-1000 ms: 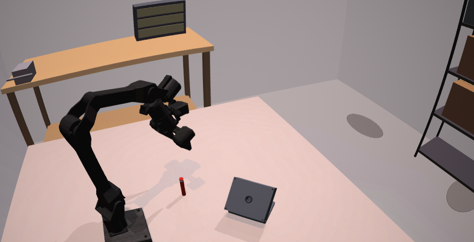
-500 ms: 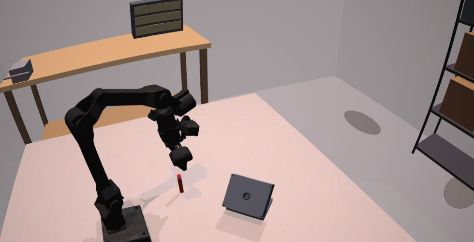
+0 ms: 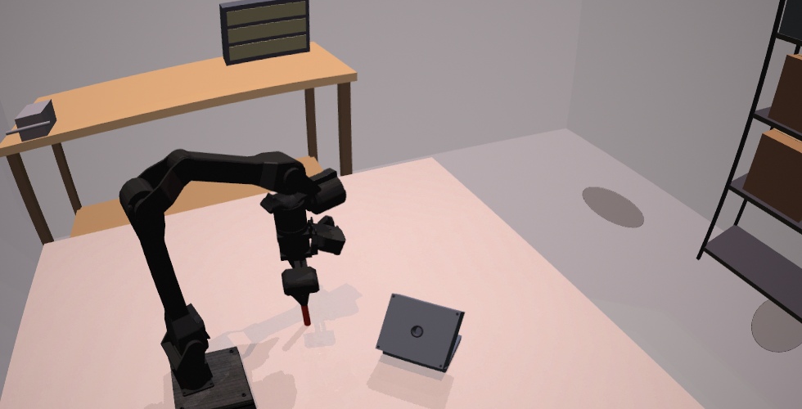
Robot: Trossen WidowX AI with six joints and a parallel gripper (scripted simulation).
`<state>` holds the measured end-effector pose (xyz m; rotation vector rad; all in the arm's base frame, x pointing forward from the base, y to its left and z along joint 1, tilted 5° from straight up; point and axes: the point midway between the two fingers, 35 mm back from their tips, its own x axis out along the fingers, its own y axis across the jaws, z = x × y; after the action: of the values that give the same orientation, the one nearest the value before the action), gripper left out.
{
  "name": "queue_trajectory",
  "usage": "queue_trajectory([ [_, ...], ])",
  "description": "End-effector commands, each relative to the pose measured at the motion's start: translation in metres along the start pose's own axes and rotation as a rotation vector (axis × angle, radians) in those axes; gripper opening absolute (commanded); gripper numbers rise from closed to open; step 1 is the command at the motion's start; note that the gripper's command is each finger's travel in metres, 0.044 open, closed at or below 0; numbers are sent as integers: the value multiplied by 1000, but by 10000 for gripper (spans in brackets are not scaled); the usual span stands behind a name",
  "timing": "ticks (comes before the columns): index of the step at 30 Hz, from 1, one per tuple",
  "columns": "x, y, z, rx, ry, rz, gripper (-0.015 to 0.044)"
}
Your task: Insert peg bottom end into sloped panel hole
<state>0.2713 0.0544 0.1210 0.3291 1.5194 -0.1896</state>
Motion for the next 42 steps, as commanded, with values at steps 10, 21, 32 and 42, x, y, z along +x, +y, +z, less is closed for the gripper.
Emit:
queue_trajectory([
  [10, 17, 1, 1, 10, 7, 2, 440],
  [21, 35, 1, 1, 10, 7, 3, 440],
  [32, 53, 1, 0, 10, 7, 3, 440],
  [42, 59, 0, -1, 5, 5, 0, 387],
])
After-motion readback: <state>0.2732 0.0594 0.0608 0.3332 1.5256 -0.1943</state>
